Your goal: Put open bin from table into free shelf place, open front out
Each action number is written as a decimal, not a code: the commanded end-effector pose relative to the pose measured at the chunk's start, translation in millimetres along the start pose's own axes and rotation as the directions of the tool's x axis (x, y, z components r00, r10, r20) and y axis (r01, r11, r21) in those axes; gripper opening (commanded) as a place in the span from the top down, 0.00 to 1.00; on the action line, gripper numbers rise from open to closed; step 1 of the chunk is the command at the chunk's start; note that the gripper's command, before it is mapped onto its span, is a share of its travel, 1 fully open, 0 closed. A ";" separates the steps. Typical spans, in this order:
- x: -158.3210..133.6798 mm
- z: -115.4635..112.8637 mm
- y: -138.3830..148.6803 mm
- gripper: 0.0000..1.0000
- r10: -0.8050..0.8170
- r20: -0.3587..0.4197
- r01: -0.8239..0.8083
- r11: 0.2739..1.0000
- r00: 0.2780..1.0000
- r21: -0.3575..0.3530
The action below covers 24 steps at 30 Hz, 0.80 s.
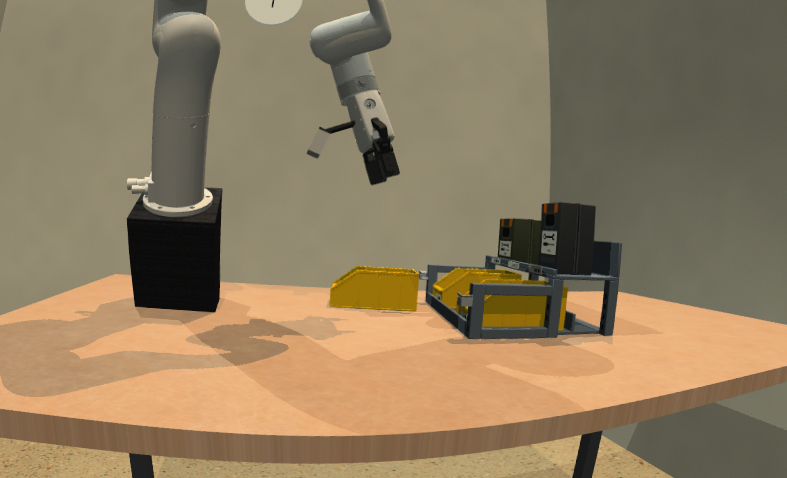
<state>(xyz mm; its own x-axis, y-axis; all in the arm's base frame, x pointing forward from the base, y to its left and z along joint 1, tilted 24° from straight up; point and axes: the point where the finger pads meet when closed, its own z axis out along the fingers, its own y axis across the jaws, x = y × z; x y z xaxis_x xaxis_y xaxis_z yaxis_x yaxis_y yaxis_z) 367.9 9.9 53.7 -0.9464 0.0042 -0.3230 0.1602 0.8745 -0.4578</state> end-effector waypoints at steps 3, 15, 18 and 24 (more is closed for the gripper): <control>-1.5 -0.8 0.3 0.00 0.001 0.003 -0.001 1.000 1.000 -0.001; -1.5 -0.8 0.3 0.00 0.001 0.003 -0.001 1.000 1.000 -0.001; -1.7 -1.5 0.2 0.00 0.047 -0.090 -0.048 0.999 0.995 -0.005; -2.2 -2.7 0.2 0.00 0.114 -0.228 -0.117 0.993 0.967 -0.002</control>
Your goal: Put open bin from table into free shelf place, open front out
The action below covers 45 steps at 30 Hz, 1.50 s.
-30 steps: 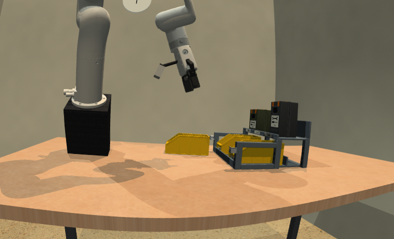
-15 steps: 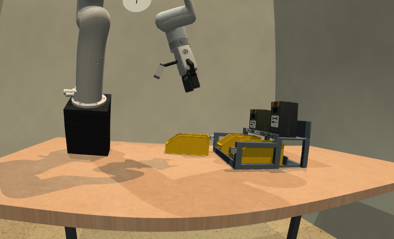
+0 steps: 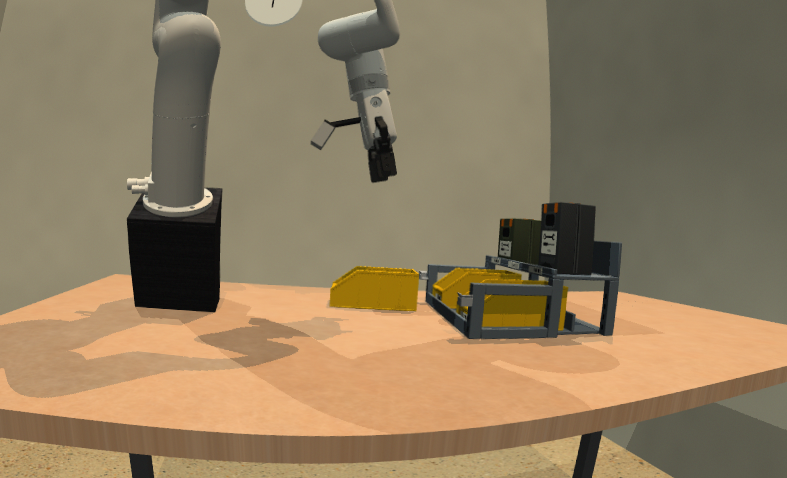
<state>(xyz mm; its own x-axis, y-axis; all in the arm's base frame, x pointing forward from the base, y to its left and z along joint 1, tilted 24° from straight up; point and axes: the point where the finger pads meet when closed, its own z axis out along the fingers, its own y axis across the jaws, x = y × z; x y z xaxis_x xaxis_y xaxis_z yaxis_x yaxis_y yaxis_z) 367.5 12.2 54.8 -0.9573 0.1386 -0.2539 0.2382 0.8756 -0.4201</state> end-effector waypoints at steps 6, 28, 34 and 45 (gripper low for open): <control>-2.2 -0.8 -1.1 0.00 0.033 -0.104 -0.032 0.999 0.994 0.004; -7.0 0.3 18.2 0.00 0.090 -0.218 -0.090 0.996 0.972 0.007; -14.2 1.5 47.3 0.00 0.090 -0.218 -0.091 0.996 0.972 0.007; -18.8 2.2 66.4 0.00 0.090 -0.218 -0.091 0.996 0.972 0.006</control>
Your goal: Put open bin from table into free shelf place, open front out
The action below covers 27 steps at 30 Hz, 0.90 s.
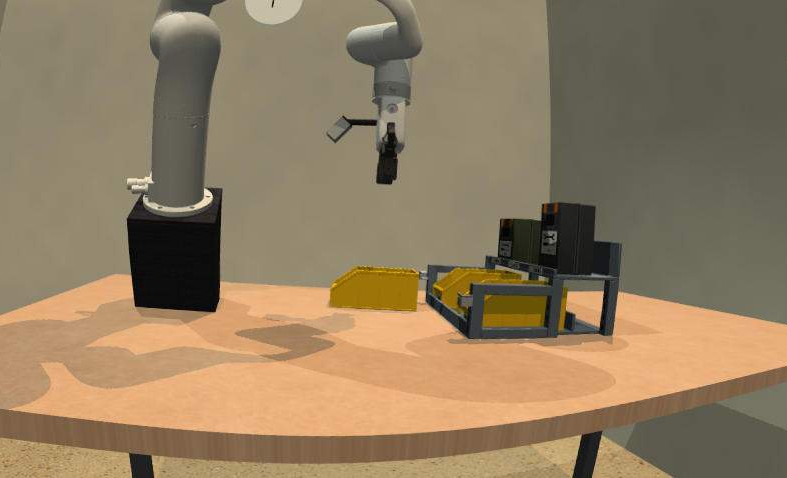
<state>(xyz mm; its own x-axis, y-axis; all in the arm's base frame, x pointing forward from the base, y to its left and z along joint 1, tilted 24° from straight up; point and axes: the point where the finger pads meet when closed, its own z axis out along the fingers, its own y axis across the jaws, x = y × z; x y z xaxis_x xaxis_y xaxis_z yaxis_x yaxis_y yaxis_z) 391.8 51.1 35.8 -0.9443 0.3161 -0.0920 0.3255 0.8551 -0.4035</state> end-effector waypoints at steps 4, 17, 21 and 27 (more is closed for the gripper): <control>-8.3 -1.5 48.6 0.00 -0.001 0.003 0.001 1.000 1.000 -0.003; -11.6 -1.6 70.0 0.00 0.000 0.003 0.000 1.000 1.000 -0.003; -16.5 -1.7 102.6 0.00 -0.001 0.003 0.001 1.000 1.000 -0.003; -16.5 -1.7 102.6 0.00 -0.001 0.003 0.001 1.000 1.000 -0.003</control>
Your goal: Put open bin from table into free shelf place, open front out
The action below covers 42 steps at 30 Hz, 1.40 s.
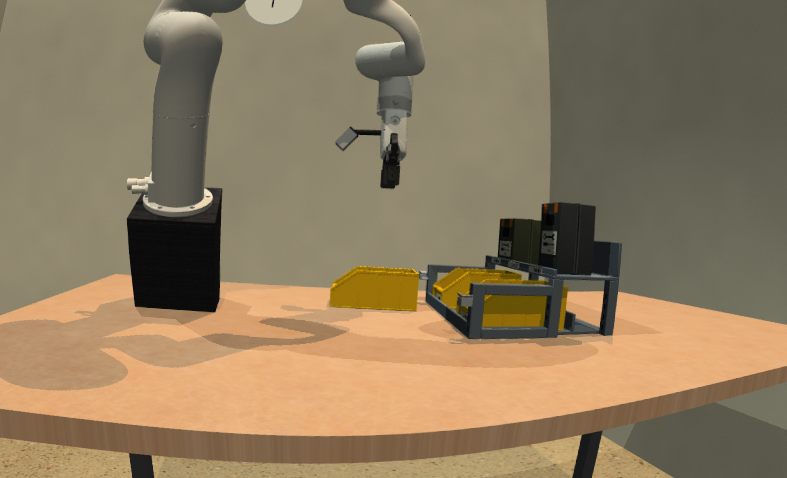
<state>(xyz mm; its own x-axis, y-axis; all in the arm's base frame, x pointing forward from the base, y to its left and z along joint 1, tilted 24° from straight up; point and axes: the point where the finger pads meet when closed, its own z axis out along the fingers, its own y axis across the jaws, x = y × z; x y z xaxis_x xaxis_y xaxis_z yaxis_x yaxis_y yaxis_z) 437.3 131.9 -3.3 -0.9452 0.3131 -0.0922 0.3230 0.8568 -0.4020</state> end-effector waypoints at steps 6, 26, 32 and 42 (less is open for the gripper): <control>-3.8 -1.9 9.7 0.00 0.002 0.002 -0.002 1.000 1.000 -0.002; -6.8 -2.0 30.5 0.00 0.002 0.002 -0.002 1.000 1.000 -0.002; -6.5 -1.9 28.6 0.00 0.002 0.002 -0.002 1.000 1.000 -0.002; -6.1 -1.9 25.6 0.00 0.002 0.002 -0.002 1.000 1.000 -0.002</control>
<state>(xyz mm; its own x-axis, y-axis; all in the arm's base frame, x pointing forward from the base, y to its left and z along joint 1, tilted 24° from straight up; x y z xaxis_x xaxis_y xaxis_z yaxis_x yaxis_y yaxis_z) 451.0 153.5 -13.7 -0.9448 0.3147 -0.0916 0.3241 0.8558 -0.4032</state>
